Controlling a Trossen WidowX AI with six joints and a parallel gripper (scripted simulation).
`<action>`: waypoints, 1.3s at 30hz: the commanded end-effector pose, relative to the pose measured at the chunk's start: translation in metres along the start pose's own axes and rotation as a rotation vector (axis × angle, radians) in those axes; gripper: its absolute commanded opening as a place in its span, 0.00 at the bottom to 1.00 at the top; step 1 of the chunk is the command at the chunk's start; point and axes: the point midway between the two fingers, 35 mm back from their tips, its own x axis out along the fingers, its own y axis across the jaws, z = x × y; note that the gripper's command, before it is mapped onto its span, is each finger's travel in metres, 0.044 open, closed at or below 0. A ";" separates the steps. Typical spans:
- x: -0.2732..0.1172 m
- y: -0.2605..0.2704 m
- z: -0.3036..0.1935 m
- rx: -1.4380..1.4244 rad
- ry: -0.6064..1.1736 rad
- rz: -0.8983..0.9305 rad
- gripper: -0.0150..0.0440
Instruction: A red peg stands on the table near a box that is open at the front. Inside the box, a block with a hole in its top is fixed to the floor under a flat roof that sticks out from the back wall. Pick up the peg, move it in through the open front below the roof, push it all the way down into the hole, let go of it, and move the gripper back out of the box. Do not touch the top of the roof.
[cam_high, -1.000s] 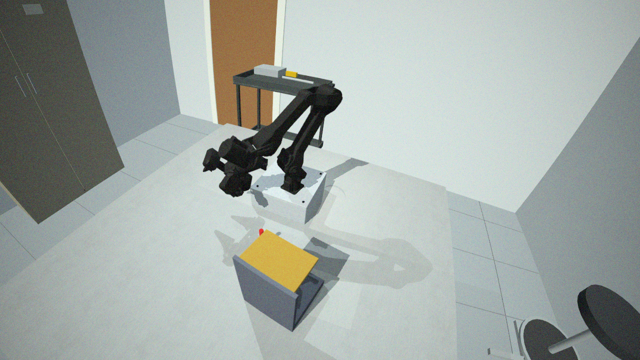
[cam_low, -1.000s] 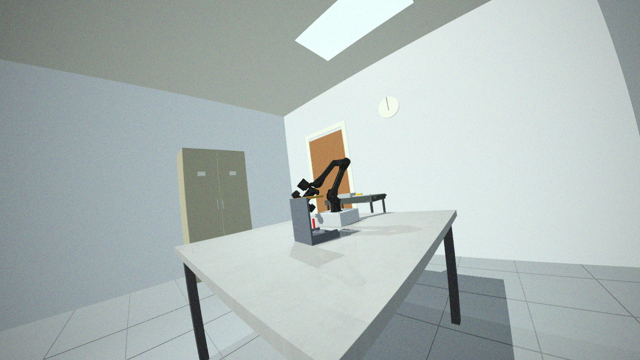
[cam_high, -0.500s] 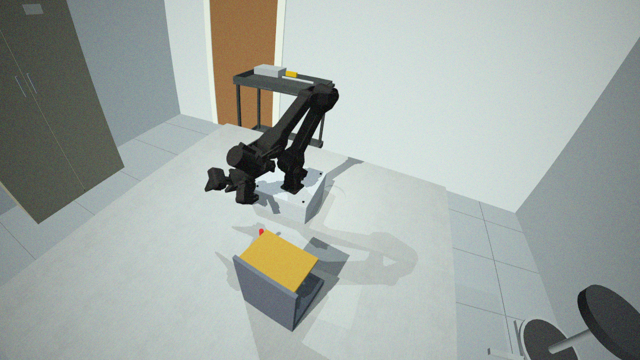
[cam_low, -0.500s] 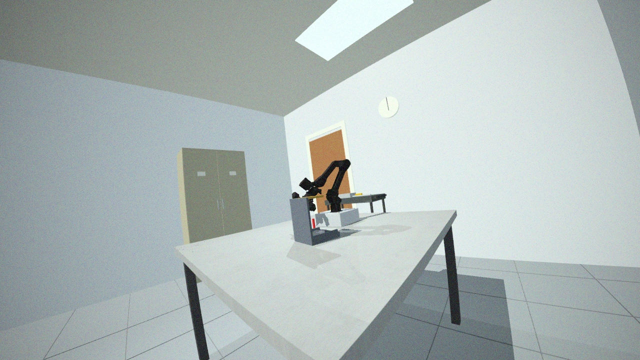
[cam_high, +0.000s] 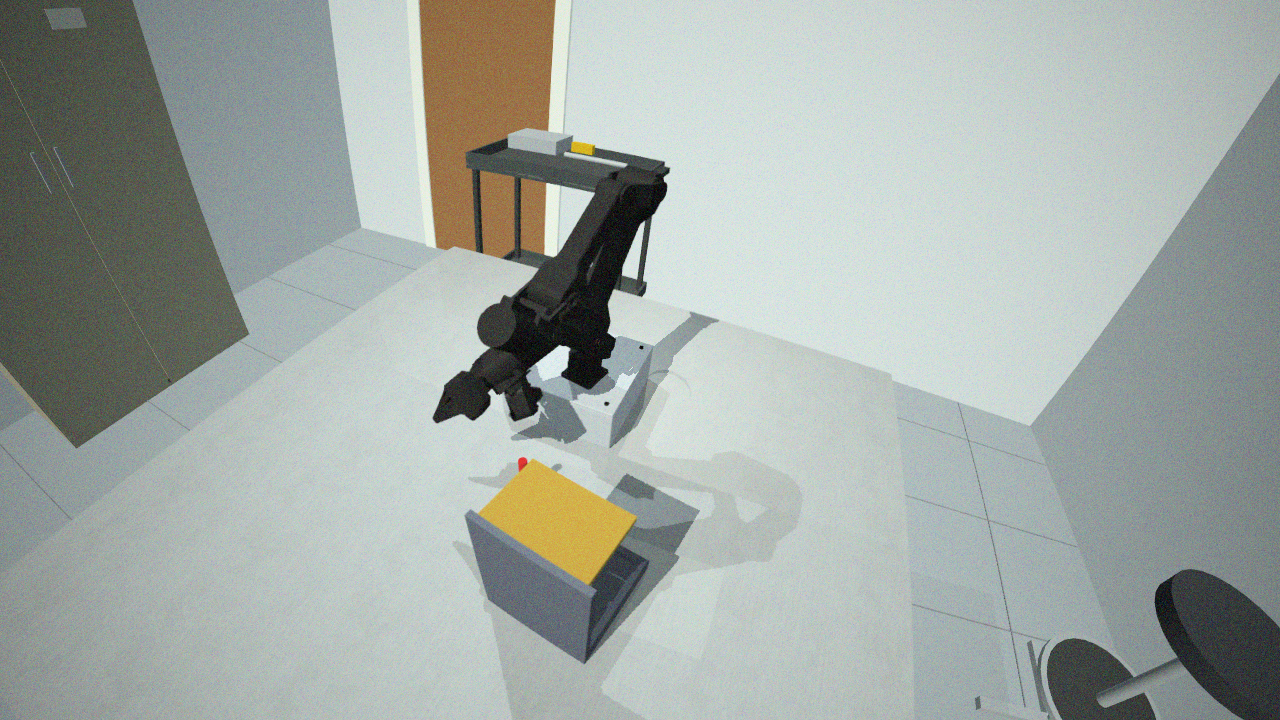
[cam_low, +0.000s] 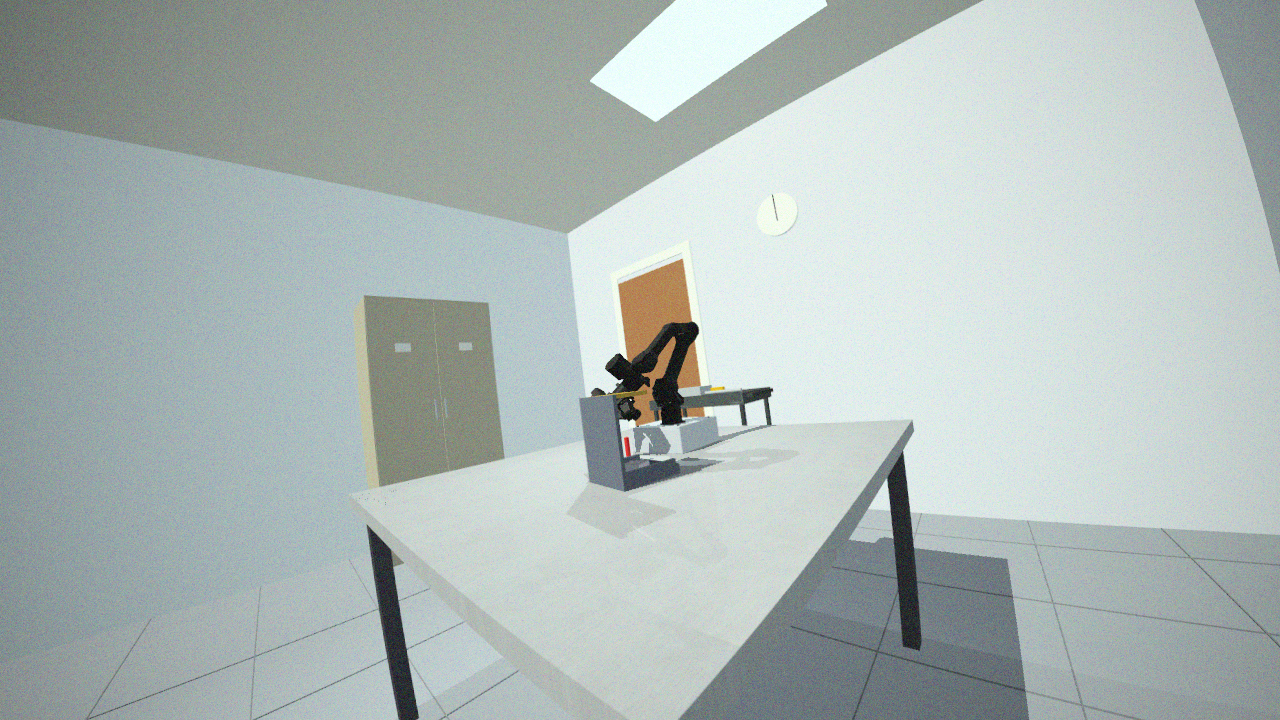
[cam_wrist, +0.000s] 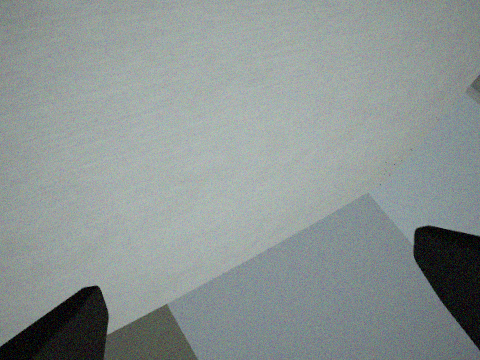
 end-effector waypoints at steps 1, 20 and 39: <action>-0.007 -0.009 0.013 -0.134 -0.041 -0.053 1.00; -0.043 -0.035 0.072 -0.738 -0.171 -0.302 1.00; -0.058 -0.042 0.093 -0.878 -0.195 -0.368 0.64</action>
